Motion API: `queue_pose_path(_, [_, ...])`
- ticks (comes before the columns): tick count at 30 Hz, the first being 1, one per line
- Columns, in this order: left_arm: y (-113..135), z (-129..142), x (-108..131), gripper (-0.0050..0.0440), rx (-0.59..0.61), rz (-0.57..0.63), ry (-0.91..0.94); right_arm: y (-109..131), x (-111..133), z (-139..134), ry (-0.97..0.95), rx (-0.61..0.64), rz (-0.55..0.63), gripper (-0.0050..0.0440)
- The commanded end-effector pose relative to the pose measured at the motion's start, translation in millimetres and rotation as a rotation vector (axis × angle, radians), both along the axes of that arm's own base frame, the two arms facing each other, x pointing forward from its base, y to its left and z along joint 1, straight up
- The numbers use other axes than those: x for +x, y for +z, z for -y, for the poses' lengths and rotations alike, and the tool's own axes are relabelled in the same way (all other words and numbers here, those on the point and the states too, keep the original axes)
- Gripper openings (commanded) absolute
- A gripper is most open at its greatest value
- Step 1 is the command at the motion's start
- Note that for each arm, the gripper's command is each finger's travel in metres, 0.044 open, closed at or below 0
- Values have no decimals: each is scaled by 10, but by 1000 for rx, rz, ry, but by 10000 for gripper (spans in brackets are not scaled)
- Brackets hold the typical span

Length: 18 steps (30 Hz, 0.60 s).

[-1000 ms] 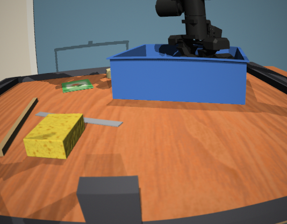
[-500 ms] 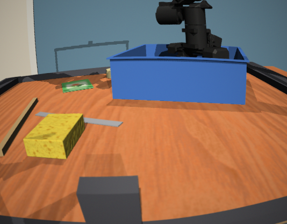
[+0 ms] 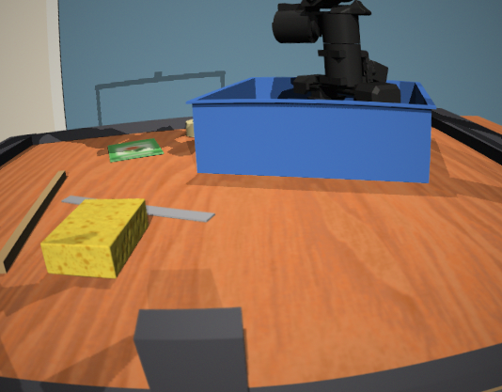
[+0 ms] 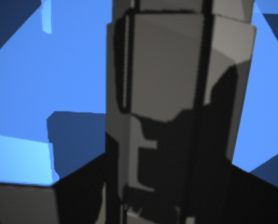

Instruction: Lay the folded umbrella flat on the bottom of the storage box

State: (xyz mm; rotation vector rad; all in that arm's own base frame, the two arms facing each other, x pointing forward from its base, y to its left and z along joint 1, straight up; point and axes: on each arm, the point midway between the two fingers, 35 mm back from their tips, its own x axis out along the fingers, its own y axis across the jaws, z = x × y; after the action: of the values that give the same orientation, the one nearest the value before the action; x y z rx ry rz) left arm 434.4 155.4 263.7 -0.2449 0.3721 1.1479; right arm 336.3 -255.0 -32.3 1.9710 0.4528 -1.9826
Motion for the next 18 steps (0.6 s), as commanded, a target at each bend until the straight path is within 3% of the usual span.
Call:
queue_pose_path(1, [101,3,-15,400,2,26,1,132,57,44,0,-24,31,240])
queue_pose_path(9, [101,3,-15,400,2,26,1,132,57,44,0,-24,31,432])
queue_pose_path(15, [101,3,-15,400,2,26,1,132,57,44,0,-24,31,440])
queue_pose_path(18, [101,3,-15,400,2,26,1,286,94,71,0,-39,51,440])
